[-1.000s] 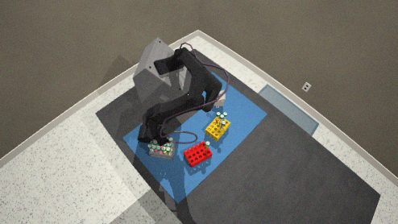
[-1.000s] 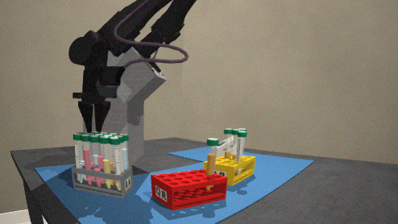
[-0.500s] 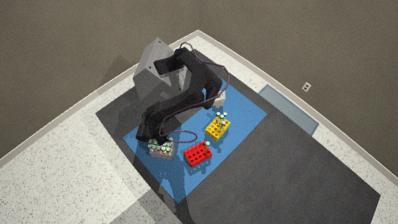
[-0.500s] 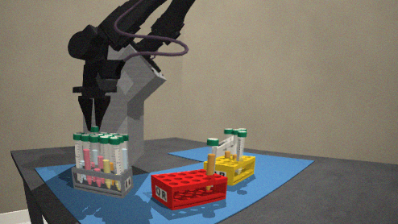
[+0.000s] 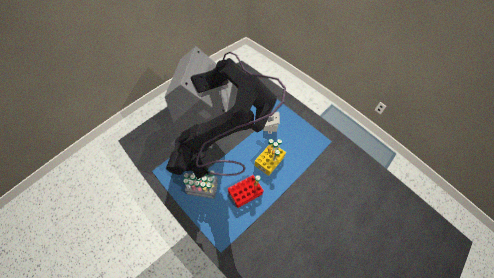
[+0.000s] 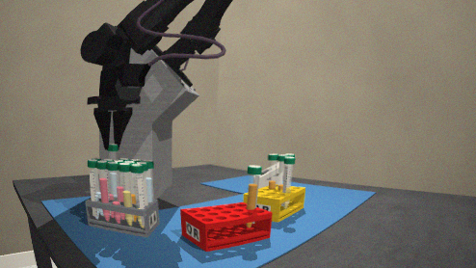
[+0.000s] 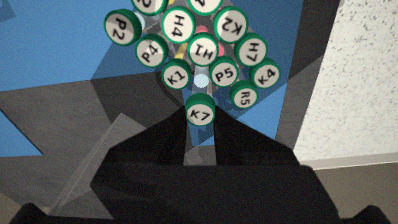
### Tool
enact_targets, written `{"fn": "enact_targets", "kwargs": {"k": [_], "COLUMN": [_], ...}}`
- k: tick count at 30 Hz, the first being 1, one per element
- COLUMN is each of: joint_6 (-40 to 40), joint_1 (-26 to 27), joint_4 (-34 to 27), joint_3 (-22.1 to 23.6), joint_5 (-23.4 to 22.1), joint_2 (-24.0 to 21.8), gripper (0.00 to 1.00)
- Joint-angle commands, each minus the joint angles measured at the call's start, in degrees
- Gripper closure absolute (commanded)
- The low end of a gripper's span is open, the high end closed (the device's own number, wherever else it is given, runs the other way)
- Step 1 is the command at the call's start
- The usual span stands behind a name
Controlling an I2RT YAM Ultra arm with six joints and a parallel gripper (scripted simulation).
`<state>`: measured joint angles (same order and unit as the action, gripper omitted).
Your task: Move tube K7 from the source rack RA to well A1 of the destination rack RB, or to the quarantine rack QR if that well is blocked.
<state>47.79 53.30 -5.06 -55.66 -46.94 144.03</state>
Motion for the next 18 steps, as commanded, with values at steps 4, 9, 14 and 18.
{"fn": "enact_targets", "kwargs": {"k": [4, 9, 14, 18], "joint_6": [1.91, 2.99, 4.15, 4.70], "joint_1": [2.09, 2.83, 3.66, 4.06], "joint_4": [-1.90, -3.07, -4.50, -5.53], "joint_3": [1.55, 1.87, 0.66, -0.67], "joint_5": [-0.22, 0.01, 0.25, 0.19], "joint_2": [-2.22, -2.91, -3.65, -4.09], "gripper": [1.00, 1.00, 1.00, 1.00]}}
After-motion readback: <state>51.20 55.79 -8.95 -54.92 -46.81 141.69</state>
